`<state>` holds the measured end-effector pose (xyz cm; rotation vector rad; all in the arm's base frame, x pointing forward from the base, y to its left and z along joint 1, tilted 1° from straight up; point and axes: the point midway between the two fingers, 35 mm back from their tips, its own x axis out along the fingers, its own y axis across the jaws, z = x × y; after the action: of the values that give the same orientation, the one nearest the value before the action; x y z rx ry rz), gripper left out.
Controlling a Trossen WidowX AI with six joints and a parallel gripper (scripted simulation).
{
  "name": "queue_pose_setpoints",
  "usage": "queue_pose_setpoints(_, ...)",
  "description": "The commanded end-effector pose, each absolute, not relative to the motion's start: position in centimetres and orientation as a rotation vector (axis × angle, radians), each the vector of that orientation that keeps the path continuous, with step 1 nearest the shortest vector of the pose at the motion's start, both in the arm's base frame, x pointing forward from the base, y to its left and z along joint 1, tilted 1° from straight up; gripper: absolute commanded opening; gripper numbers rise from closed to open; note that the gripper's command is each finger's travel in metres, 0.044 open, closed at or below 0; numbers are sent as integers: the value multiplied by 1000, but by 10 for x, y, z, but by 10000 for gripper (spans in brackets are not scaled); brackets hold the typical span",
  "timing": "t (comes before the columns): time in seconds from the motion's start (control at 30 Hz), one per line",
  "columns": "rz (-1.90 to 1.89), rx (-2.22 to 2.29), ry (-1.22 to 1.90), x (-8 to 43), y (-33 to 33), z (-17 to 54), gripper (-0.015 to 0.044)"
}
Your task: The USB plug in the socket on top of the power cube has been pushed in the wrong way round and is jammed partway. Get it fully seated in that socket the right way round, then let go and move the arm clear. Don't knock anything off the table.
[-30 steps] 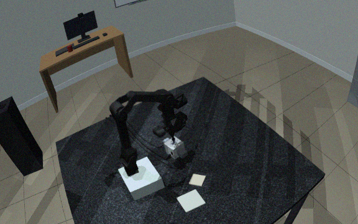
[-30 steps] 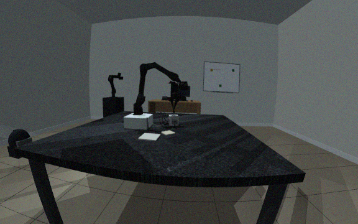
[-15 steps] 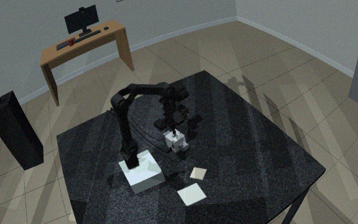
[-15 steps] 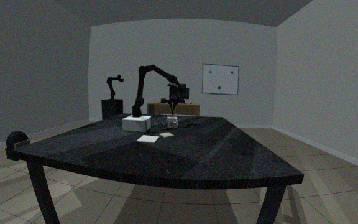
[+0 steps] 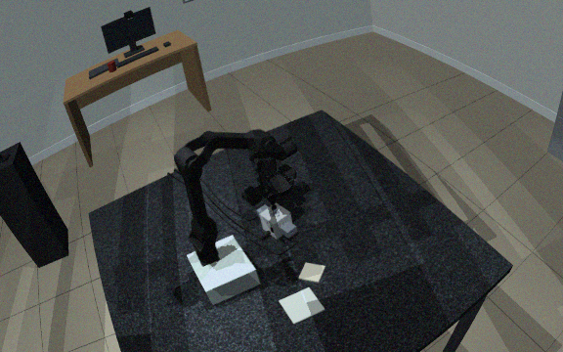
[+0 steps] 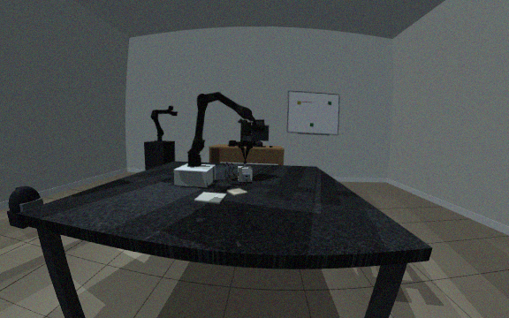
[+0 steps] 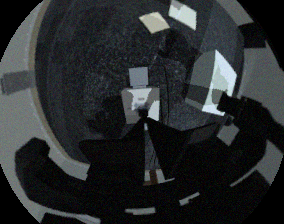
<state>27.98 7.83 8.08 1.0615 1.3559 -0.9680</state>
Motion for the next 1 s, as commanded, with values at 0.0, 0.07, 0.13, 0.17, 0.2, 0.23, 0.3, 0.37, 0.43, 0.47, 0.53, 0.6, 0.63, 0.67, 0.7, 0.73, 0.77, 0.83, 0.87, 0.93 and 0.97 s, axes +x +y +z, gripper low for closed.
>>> queue_pose_setpoints(0.0, -963, 1060, 1364, 280, 79, 79, 0)
queue_pose_setpoints(0.07, -962, 1061, 1365, 280, 79, 79, 0)
queue_pose_setpoints(0.13, -962, 1062, 1366, 279, 79, 79, 0)
queue_pose_setpoints(0.17, -961, 1062, 1367, 279, 79, 79, 0)
queue_pose_setpoints(0.2, -961, 1063, 1368, 279, 79, 79, 0)
queue_pose_setpoints(0.23, -961, 1063, 1368, 279, 79, 79, 0)
queue_pose_setpoints(0.3, -960, 1064, 1370, 279, 79, 78, 0)
queue_pose_setpoints(0.37, -959, 1065, 1371, 279, 80, 78, 0)
queue_pose_setpoints(0.43, -959, 1066, 1372, 279, 80, 78, 0)
queue_pose_setpoints(0.47, -959, 1066, 1372, 279, 80, 78, 0)
queue_pose_setpoints(0.53, -959, 1066, 1372, 279, 80, 78, 0)
queue_pose_setpoints(0.6, -959, 1066, 1372, 279, 80, 77, 0)
queue_pose_setpoints(0.63, -959, 1066, 1372, 279, 80, 77, 0)
queue_pose_setpoints(0.67, -959, 1066, 1372, 279, 80, 77, 0)
queue_pose_setpoints(0.7, -959, 1066, 1372, 279, 80, 77, 0)
queue_pose_setpoints(0.73, -959, 1066, 1372, 279, 80, 77, 0)
queue_pose_setpoints(0.77, -959, 1066, 1372, 279, 80, 77, 0)
queue_pose_setpoints(0.83, -959, 1066, 1372, 279, 80, 76, 0)
queue_pose_setpoints(0.87, -959, 1066, 1372, 279, 80, 76, 0)
queue_pose_setpoints(0.93, -959, 1066, 1372, 279, 80, 76, 0)
queue_pose_setpoints(0.97, -959, 1066, 1372, 279, 80, 76, 0)
